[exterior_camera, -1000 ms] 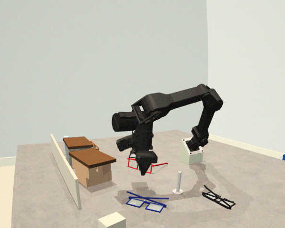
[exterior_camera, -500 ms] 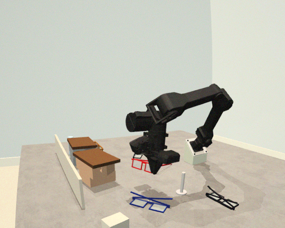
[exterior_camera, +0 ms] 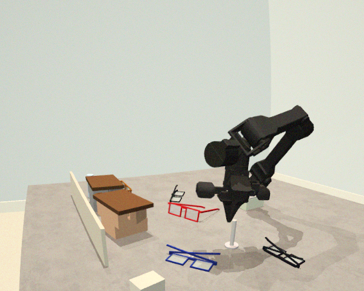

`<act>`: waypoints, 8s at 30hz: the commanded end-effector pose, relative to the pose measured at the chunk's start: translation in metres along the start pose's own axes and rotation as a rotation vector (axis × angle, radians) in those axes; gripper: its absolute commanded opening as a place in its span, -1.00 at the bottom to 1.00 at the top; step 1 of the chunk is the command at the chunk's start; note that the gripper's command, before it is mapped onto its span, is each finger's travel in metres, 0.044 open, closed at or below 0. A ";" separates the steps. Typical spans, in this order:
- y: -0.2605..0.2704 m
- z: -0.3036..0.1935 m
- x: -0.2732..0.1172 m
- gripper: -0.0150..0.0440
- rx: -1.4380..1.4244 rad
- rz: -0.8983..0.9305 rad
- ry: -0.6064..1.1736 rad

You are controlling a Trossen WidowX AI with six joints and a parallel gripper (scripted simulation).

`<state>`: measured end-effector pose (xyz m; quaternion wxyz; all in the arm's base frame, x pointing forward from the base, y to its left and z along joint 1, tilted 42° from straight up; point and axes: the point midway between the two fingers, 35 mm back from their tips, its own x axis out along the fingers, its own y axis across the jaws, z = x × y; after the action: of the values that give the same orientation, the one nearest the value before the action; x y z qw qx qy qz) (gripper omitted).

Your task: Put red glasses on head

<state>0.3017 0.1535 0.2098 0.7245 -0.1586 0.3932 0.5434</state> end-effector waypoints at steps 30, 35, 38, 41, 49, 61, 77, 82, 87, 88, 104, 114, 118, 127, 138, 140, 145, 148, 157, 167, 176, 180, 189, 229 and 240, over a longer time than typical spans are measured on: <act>0.131 -0.033 0.004 -0.49 -1.645 0.073 -0.050; 0.131 -0.033 0.010 -0.49 -1.645 0.073 -0.050; 0.131 -0.033 0.015 -0.49 -1.646 0.074 -0.049; 0.131 -0.033 0.020 -0.49 -1.646 0.074 -0.049; 0.132 -0.033 0.033 -0.49 -1.646 0.074 -0.050; 0.134 -0.033 0.053 -0.49 -1.645 0.072 -0.052; 0.136 -0.032 0.063 -0.49 -1.644 0.071 -0.055; 0.137 -0.029 0.062 -0.49 -1.645 0.071 -0.055; 0.137 -0.026 0.062 -0.49 -1.645 0.071 -0.055; 0.137 -0.026 0.062 -0.49 -1.645 0.071 -0.055; 0.137 -0.016 0.062 -0.49 -1.645 0.070 -0.055; 0.138 -0.010 0.062 -0.49 -1.645 0.070 -0.056; 0.138 -0.007 0.062 -0.49 -1.645 0.070 -0.056; 0.138 -0.002 0.062 -0.49 -1.645 0.069 -0.056; 0.139 0.005 0.062 -0.49 -1.646 0.069 -0.057; 0.139 0.006 0.062 -0.49 -1.646 0.069 -0.057; 0.140 0.009 0.062 -0.49 -1.646 0.068 -0.057; 0.140 0.011 0.062 -0.49 -1.646 0.068 -0.058; 0.140 0.014 0.060 -0.49 -1.646 0.068 -0.057; 0.131 -0.033 0.003 -0.49 -1.645 0.073 -0.050; 0.129 -0.026 0.006 0.13 -1.646 0.058 -0.047; 0.129 -0.026 0.006 0.19 -1.646 0.058 -0.047; 0.129 -0.026 0.006 0.19 -1.646 0.058 -0.047; -0.068 -0.241 0.021 -0.08 -0.861 0.079 0.001; -0.070 -0.240 0.039 -0.08 -0.861 0.079 0.002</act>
<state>0.2755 -0.0083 0.0190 0.5692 -0.4382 0.1353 0.6824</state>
